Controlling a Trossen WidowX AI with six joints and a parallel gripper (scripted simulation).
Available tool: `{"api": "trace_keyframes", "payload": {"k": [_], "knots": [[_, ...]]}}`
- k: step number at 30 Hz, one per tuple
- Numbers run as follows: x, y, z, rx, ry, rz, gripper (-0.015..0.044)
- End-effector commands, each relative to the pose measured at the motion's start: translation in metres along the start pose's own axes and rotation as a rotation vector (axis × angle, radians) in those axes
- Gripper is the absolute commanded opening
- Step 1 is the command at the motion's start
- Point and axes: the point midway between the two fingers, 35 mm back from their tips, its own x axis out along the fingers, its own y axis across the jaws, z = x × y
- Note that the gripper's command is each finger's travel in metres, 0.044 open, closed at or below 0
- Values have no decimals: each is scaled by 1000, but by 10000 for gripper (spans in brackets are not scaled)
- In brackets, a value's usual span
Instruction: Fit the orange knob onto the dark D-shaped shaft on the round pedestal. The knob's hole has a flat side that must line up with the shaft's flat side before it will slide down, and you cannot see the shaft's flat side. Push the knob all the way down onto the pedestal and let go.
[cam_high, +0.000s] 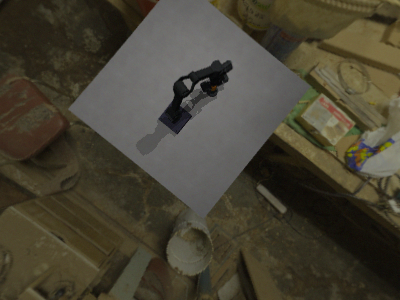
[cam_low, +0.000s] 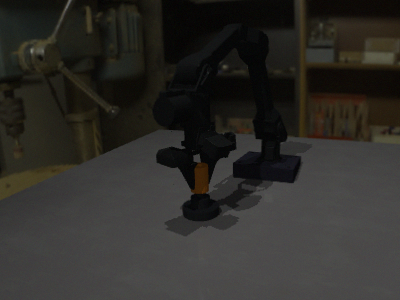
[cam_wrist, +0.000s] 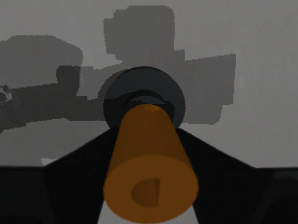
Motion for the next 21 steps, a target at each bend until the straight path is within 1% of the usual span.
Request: {"api": "trace_keyframes", "payload": {"k": [1, 7, 21], "knots": [[1, 2, -1, -2, 3, 1, 0], [1, 2, -1, -48, 3, 1, 0], [1, 2, 0, 30, 3, 1, 0]]}}
